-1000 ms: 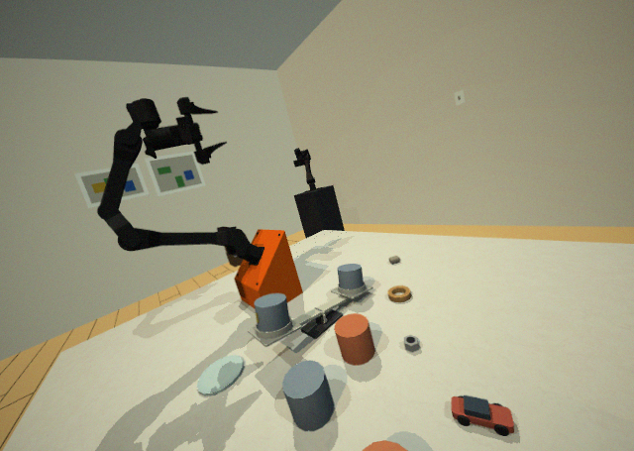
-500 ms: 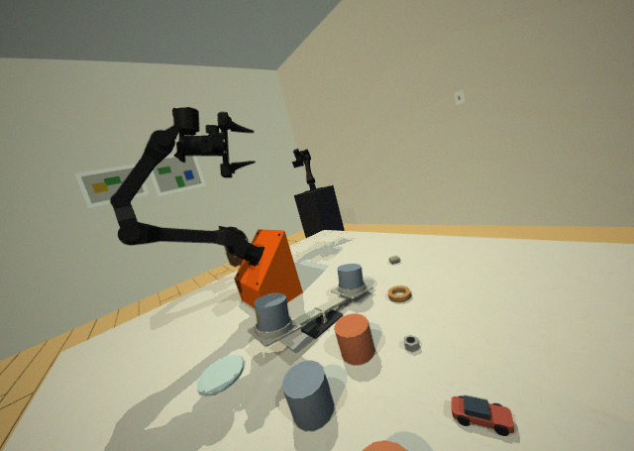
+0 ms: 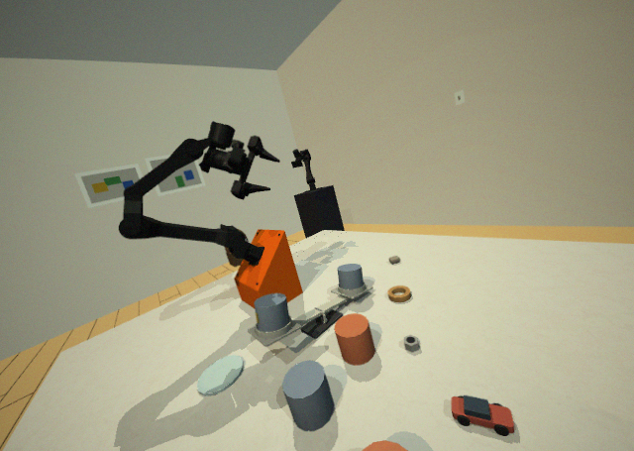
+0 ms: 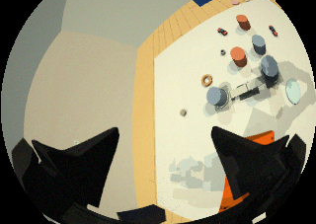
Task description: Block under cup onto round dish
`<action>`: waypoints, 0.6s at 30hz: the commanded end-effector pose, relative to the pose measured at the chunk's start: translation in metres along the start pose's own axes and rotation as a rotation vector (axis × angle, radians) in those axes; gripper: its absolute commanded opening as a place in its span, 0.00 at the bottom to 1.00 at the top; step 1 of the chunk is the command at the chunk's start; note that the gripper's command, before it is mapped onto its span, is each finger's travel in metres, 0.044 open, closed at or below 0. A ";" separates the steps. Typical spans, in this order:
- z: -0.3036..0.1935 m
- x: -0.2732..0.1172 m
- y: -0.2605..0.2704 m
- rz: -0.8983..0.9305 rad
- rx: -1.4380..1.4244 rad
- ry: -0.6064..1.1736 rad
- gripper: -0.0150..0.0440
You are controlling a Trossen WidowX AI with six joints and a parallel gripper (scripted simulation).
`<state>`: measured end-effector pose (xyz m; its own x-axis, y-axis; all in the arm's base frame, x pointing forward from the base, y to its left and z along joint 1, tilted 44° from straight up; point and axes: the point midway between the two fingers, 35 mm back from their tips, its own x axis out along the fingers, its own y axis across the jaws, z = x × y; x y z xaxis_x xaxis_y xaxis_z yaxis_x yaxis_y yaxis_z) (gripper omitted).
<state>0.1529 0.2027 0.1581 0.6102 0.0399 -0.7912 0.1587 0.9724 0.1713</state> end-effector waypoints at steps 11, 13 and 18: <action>0.004 0.052 -0.078 -0.343 -0.314 -0.125 1.00; 0.005 0.057 -0.090 -0.391 -0.361 -0.134 1.00; 0.006 0.066 -0.119 -0.511 -0.481 -0.148 1.00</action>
<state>0.1789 0.1068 0.0974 0.6594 -0.3795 -0.6490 0.1290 0.9076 -0.3996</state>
